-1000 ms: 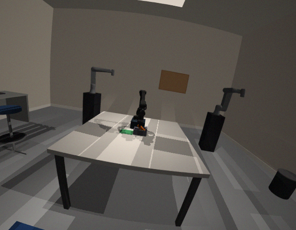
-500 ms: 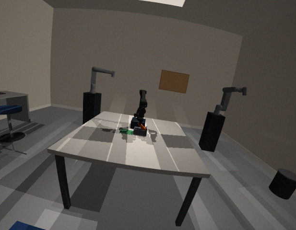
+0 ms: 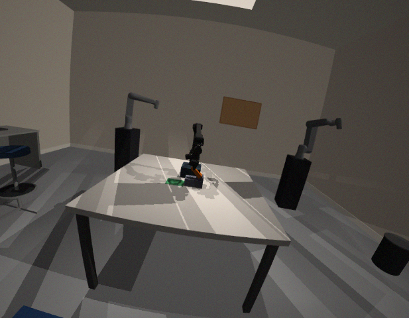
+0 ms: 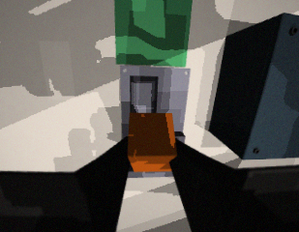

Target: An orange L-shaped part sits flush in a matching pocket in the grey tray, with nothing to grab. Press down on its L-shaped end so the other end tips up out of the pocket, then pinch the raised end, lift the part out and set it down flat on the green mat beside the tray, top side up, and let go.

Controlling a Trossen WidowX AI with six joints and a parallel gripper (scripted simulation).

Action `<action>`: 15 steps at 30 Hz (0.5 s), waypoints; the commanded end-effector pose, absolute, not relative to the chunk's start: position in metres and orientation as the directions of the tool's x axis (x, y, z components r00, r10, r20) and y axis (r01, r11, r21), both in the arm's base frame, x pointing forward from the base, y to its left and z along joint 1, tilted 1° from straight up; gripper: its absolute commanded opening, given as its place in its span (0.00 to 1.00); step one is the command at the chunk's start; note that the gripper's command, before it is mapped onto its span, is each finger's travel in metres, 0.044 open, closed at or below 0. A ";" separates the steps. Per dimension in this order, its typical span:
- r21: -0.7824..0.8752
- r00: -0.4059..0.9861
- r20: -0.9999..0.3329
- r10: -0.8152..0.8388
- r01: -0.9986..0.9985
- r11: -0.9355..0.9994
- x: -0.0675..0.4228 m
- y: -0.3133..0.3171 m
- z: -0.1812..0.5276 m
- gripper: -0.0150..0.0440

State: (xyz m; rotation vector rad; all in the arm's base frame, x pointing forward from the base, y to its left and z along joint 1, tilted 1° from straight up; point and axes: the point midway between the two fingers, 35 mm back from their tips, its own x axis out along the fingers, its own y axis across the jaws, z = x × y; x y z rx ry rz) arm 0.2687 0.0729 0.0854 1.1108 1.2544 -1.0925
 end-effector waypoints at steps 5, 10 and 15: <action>0.032 0.031 -0.999 0.004 0.990 0.138 0.270 0.074 0.103 0.25; 0.032 0.031 -0.999 0.004 0.990 0.138 0.270 0.073 0.102 0.25; 0.032 0.032 -0.999 0.003 0.990 0.138 0.271 0.061 0.100 0.25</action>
